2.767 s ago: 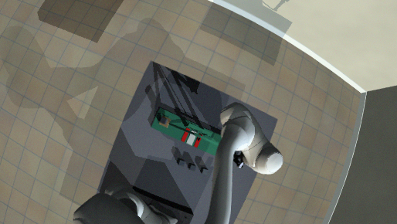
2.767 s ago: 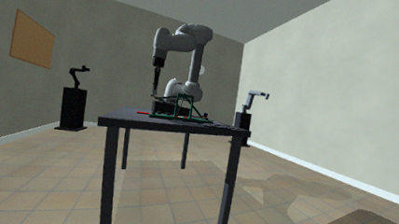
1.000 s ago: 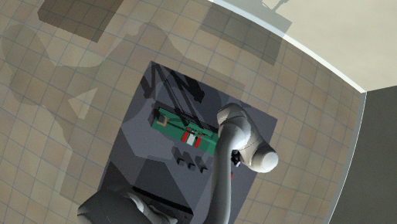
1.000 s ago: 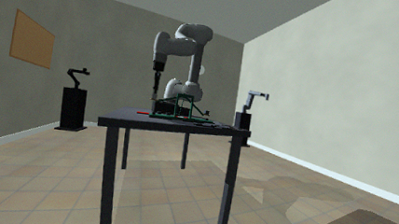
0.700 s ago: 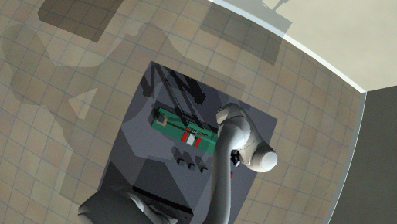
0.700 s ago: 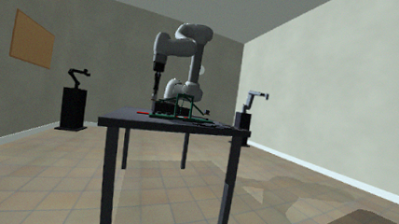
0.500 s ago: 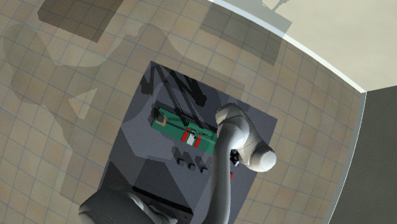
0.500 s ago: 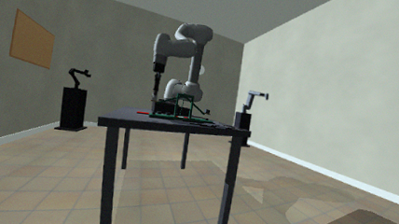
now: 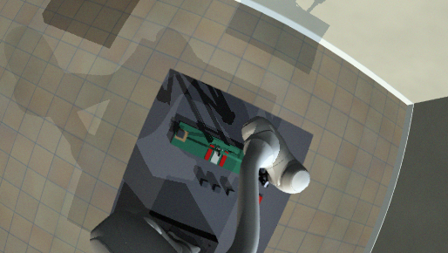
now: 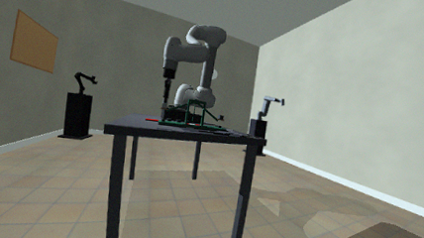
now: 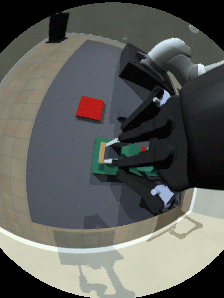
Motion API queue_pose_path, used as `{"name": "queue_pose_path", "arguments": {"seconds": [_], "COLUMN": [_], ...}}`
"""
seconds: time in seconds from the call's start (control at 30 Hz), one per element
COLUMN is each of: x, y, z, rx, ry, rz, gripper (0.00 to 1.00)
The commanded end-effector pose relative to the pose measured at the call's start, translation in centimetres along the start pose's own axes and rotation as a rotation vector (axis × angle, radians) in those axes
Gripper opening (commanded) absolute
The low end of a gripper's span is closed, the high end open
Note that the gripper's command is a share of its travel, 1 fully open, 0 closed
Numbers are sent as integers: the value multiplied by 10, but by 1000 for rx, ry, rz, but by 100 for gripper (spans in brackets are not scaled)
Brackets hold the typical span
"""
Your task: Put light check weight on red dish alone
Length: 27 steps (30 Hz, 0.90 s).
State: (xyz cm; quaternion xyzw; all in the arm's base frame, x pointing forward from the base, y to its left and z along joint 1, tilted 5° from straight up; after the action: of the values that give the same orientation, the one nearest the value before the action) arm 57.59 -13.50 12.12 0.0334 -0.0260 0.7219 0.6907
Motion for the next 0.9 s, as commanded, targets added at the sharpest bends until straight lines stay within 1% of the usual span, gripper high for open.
{"name": "queue_pose_path", "arguments": {"seconds": [0.0,0.43,0.87], "x": [1,4,4], "y": [0,0,0], "z": [-3,-11,-11], "rx": [0,0,0], "ry": [0,0,0], "rz": [0,0,0], "gripper": [24,24,24]}}
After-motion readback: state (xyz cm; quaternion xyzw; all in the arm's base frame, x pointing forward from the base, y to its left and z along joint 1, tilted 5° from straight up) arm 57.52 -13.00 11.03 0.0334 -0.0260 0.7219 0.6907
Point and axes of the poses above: the point where the finger pads meet when closed, its own z axis back along the fingers, its own y axis across the jaws, x = y × z, the point moved 10 cm from there along z, back along the fingers, and after that the axes turned 5 degrees about -z, right-handed, at the moved point
